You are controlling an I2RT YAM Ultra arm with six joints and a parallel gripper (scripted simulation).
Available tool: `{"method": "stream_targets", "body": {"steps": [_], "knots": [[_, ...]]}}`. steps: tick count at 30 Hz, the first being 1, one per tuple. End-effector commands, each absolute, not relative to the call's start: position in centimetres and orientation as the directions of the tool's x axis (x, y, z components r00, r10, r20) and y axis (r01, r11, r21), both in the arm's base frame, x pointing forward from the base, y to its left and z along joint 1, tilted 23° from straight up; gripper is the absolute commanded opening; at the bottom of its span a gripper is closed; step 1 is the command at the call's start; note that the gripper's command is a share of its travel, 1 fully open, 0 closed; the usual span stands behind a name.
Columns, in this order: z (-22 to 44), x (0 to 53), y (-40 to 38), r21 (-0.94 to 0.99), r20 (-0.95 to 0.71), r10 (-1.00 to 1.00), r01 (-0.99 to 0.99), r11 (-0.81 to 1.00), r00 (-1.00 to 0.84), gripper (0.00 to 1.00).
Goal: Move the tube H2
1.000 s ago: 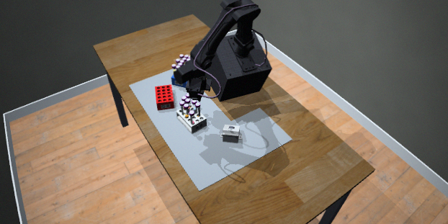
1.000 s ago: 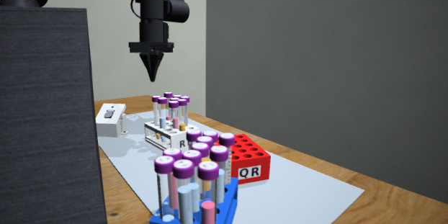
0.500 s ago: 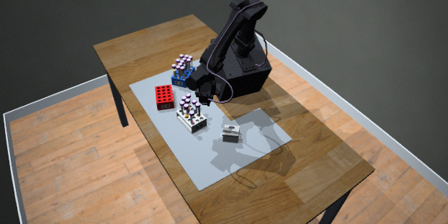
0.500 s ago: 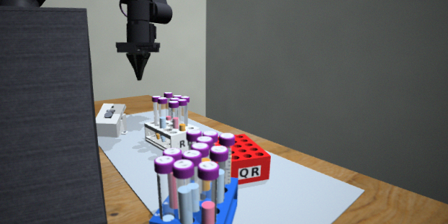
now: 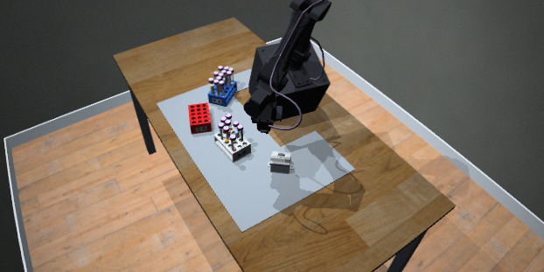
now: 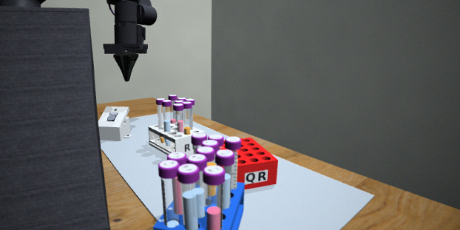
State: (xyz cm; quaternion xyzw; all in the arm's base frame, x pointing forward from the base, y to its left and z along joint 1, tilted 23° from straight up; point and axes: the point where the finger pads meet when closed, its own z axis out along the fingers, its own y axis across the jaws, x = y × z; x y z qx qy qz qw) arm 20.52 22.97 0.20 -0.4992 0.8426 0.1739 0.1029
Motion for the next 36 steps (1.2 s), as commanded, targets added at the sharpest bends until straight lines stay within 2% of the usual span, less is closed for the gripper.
{"method": "stream_targets", "body": {"steps": [1,15,36], "knots": [[0.5,20.2,22.9,0.180,-0.344,-0.784,-0.856,0.485,-0.517,0.00],[1.7,15.9,25.8,0.183,-0.340,-0.784,-0.855,0.486,-0.519,0.00],[-0.2,16.6,26.6,0.182,-0.346,-0.777,-0.850,0.494,-0.526,0.00]]}}
